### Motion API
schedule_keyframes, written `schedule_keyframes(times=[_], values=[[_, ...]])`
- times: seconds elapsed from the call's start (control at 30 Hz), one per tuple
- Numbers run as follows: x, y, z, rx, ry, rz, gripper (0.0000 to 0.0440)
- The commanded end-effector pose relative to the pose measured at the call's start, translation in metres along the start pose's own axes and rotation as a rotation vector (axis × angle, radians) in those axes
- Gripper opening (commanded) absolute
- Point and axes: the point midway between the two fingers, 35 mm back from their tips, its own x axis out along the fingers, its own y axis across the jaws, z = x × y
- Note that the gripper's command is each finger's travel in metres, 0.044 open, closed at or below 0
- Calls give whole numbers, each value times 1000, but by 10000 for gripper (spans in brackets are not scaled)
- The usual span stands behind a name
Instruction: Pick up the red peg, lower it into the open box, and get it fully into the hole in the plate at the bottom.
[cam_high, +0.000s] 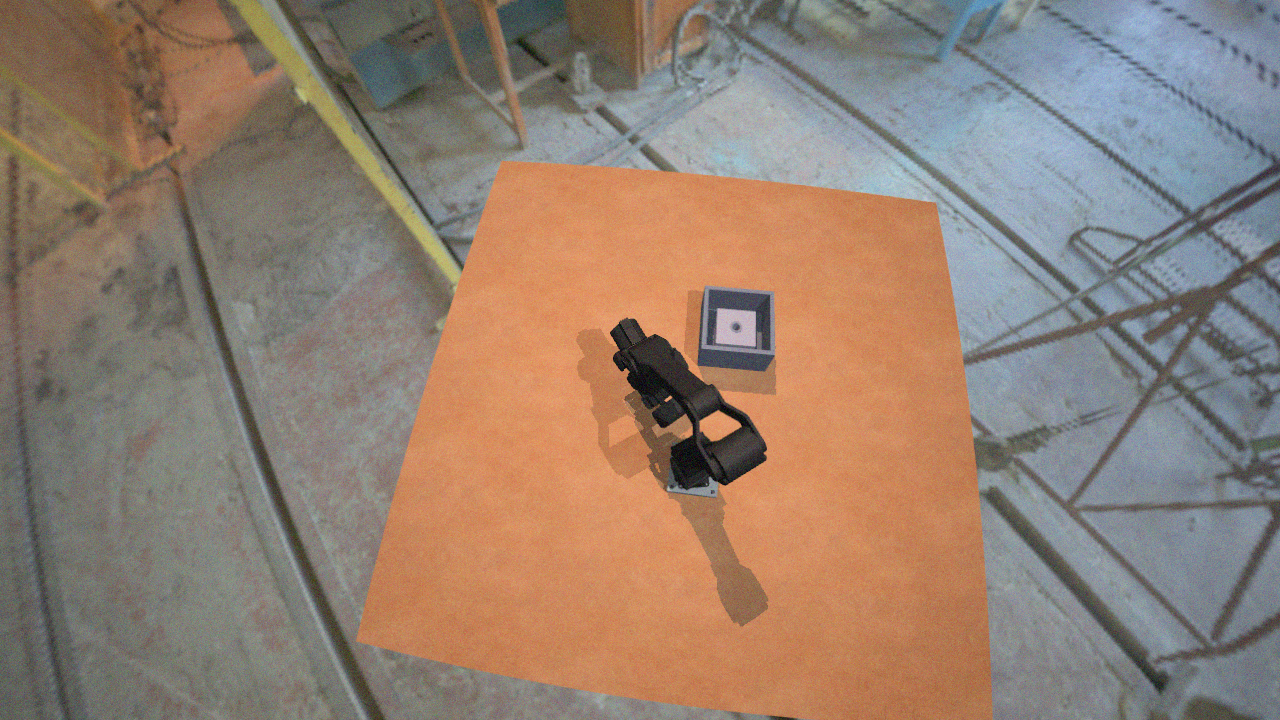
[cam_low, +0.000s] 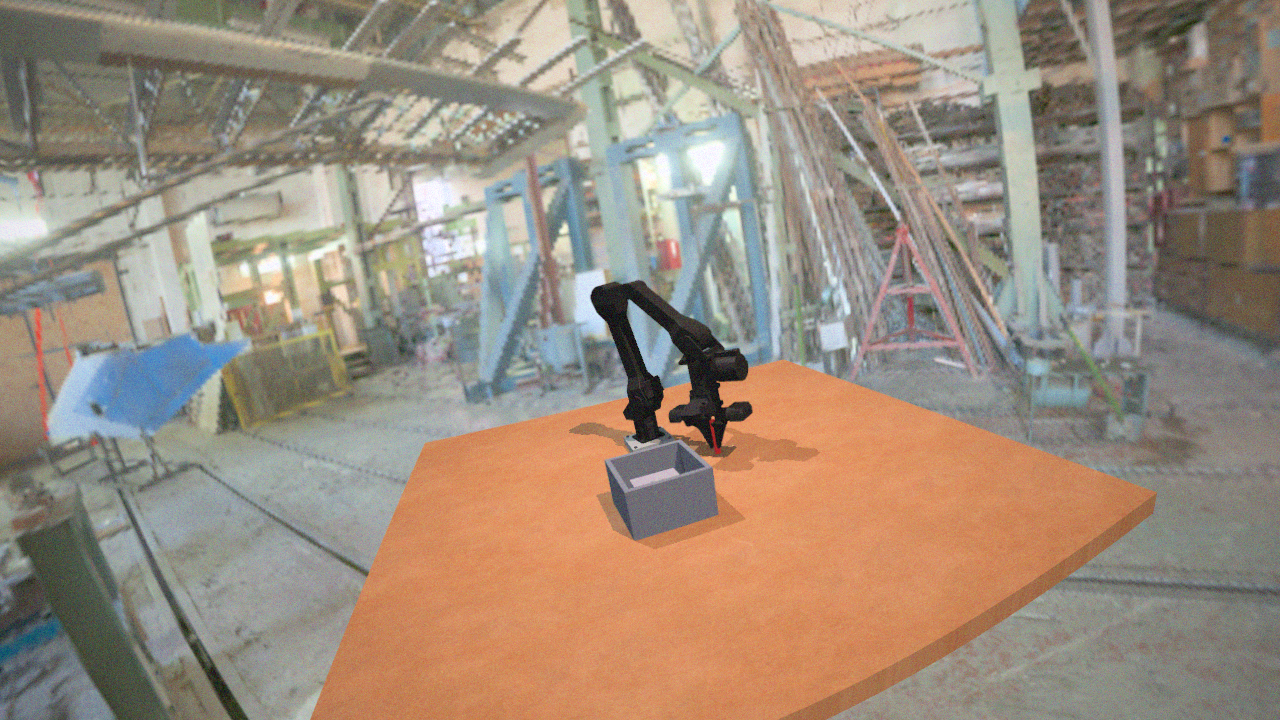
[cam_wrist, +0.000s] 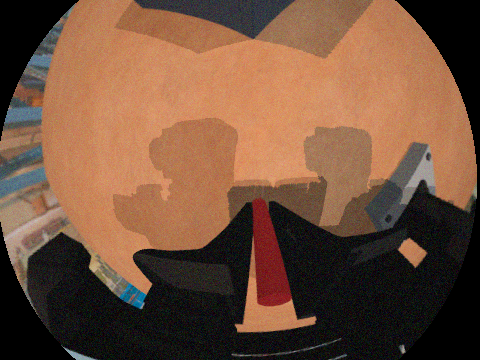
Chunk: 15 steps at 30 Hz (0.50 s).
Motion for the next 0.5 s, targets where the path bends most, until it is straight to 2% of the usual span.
schedule_keyframes(times=[0.0,0.47], values=[[-12,4,9,-31,-39,28,0],[-64,10,45,-135,-184,76,0]])
